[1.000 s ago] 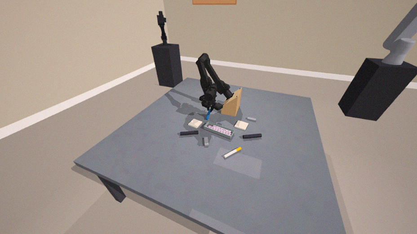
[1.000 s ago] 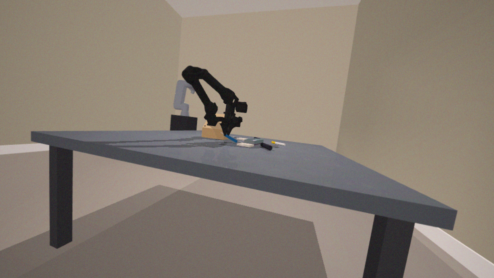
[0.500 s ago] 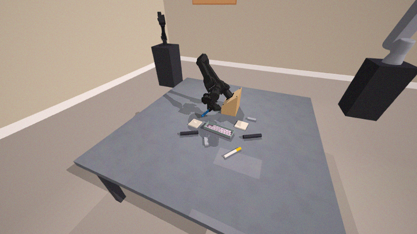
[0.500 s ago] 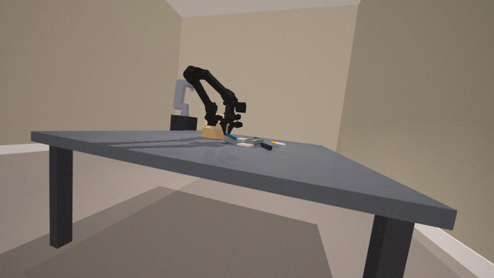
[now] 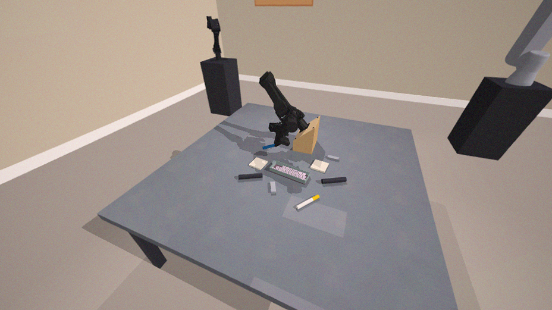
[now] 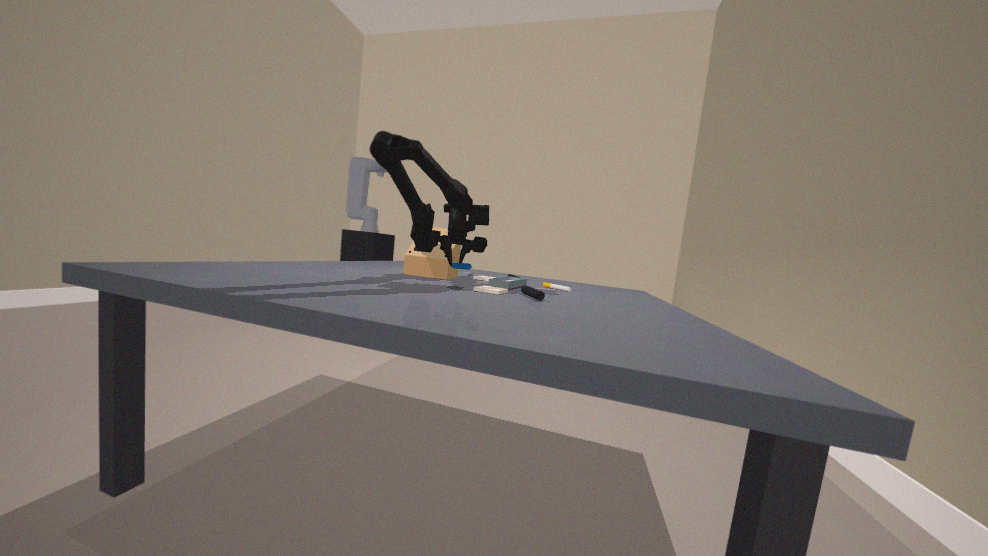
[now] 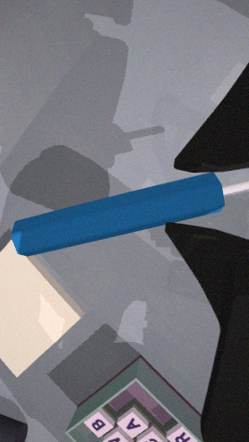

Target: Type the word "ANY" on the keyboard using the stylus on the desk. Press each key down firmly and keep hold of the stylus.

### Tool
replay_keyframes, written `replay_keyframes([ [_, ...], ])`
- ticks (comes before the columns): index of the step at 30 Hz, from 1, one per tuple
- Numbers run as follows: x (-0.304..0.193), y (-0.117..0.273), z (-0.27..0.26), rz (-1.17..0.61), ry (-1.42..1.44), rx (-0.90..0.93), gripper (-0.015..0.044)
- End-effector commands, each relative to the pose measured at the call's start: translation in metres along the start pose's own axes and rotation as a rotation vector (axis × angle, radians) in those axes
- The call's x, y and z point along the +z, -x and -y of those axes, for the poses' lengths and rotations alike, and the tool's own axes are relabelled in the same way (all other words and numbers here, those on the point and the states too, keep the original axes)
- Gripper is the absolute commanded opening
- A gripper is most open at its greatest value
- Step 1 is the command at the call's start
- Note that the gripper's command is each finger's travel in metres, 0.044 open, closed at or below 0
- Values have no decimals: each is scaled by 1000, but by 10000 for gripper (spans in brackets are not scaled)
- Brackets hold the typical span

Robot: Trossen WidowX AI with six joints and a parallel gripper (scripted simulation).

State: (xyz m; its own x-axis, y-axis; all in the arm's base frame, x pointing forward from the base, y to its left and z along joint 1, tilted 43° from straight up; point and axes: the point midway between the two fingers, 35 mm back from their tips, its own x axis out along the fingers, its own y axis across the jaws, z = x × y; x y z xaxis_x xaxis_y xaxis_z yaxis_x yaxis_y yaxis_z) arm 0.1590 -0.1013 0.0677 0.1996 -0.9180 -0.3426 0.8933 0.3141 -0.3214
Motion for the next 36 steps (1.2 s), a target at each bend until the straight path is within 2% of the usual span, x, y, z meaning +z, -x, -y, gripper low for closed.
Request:
replay_keyframes([
  [1, 0, 1, 0, 24, -35, 7, 0],
  [36, -24, -37, -4, 14, -36, 10, 0],
])
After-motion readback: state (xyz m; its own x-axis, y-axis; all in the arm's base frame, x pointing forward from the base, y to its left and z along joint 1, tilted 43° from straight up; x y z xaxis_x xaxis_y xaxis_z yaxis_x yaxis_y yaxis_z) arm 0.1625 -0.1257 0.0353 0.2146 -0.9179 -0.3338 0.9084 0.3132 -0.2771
